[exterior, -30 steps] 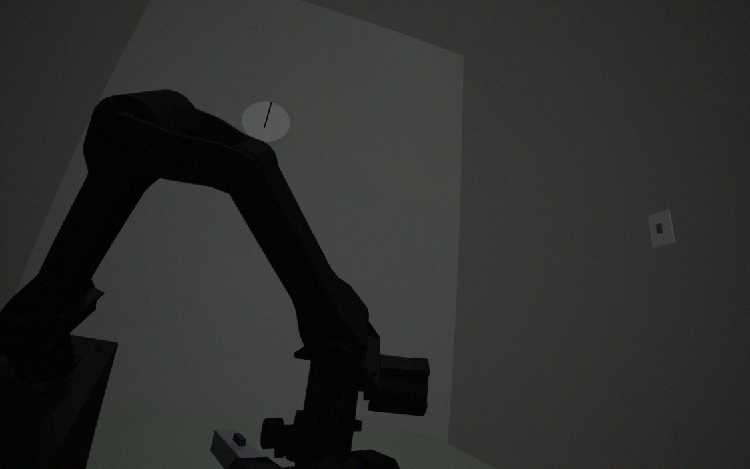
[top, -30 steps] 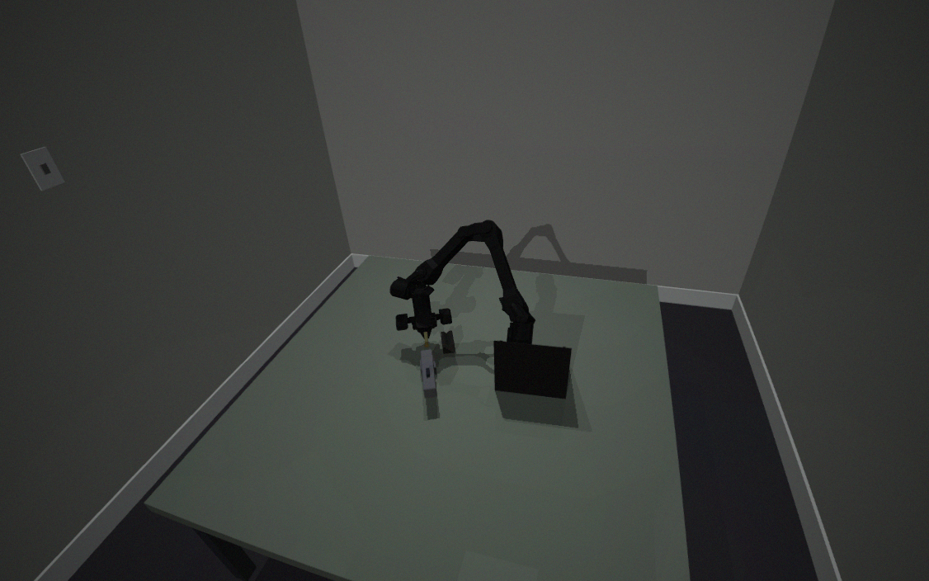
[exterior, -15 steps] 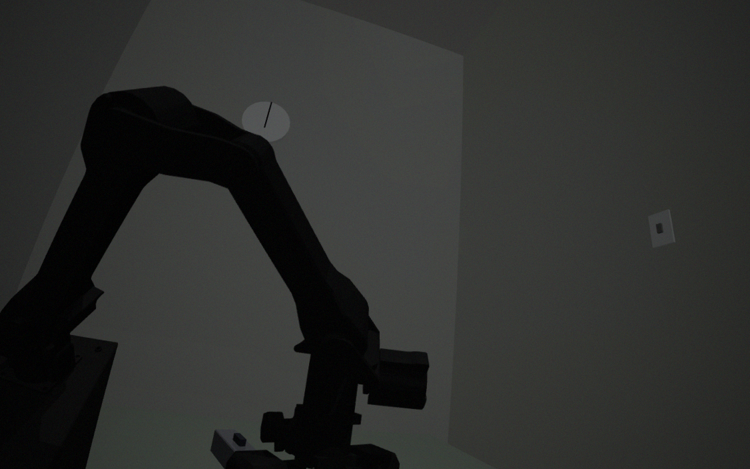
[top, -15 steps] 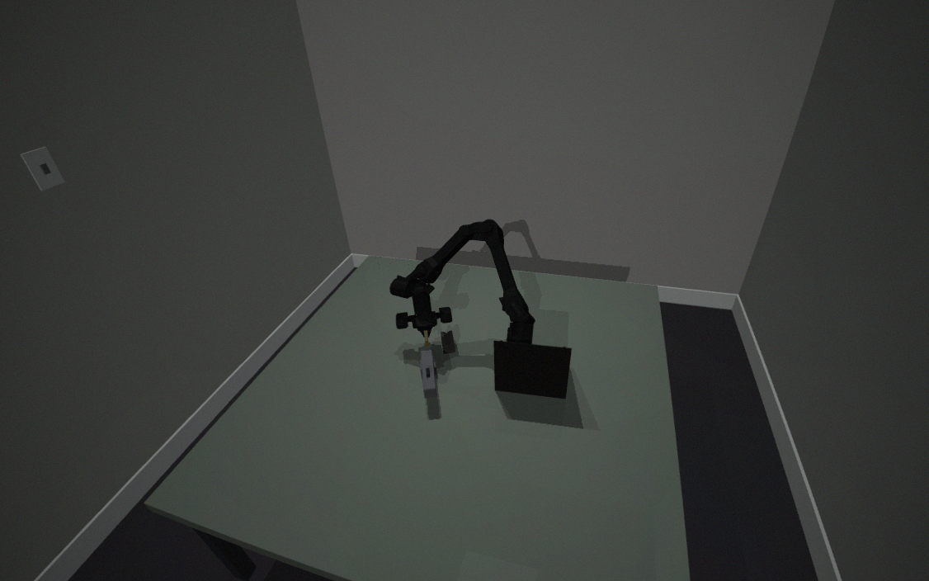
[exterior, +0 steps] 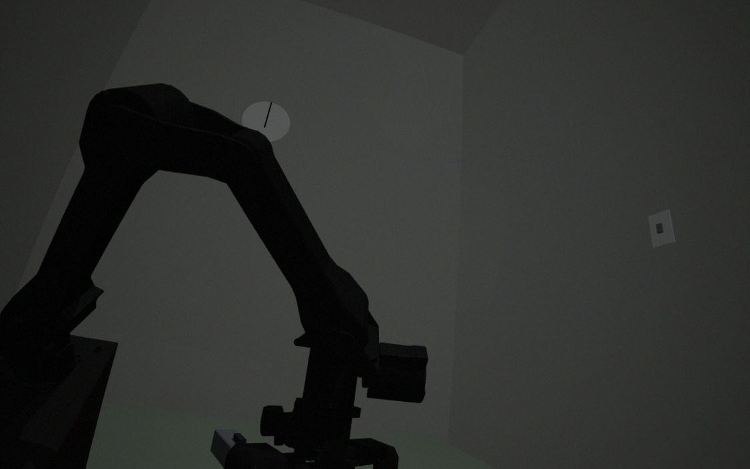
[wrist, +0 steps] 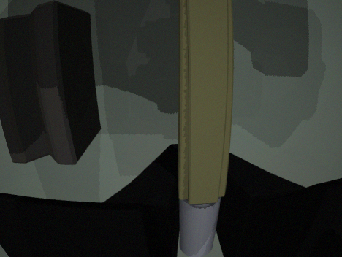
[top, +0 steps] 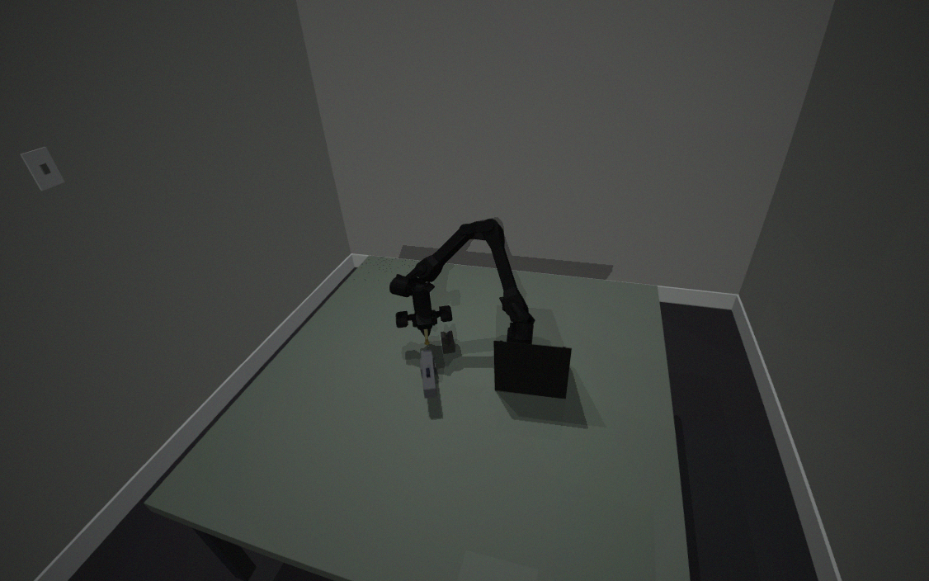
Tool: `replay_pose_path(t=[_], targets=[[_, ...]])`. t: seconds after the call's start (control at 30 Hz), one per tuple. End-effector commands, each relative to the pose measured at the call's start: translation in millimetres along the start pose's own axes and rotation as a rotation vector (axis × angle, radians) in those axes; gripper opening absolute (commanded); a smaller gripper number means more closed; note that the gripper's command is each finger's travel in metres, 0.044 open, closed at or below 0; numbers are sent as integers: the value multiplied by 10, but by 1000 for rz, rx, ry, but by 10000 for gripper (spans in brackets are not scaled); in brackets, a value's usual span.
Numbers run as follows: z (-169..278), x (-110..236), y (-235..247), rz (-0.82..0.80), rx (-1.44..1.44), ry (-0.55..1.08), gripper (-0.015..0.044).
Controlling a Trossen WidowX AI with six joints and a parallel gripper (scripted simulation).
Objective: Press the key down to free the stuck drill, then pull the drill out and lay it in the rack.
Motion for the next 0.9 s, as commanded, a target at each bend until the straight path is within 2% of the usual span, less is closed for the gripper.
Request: replay_pose_path(t=[0.0, 0.87], targets=[[-3, 33, -5, 3, -1, 3, 0], [-14, 145, -8, 3, -1, 2, 0]])
Point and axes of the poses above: the point midway between the two fingers, 35 mm back from their tips, its own x axis back along the fingers, its own y axis across the jaws, z = x × y, the point moved 6 cm from there along x, back along the fingers, and after that the axes turned 13 degrees about -x, right-handed, at the moved point
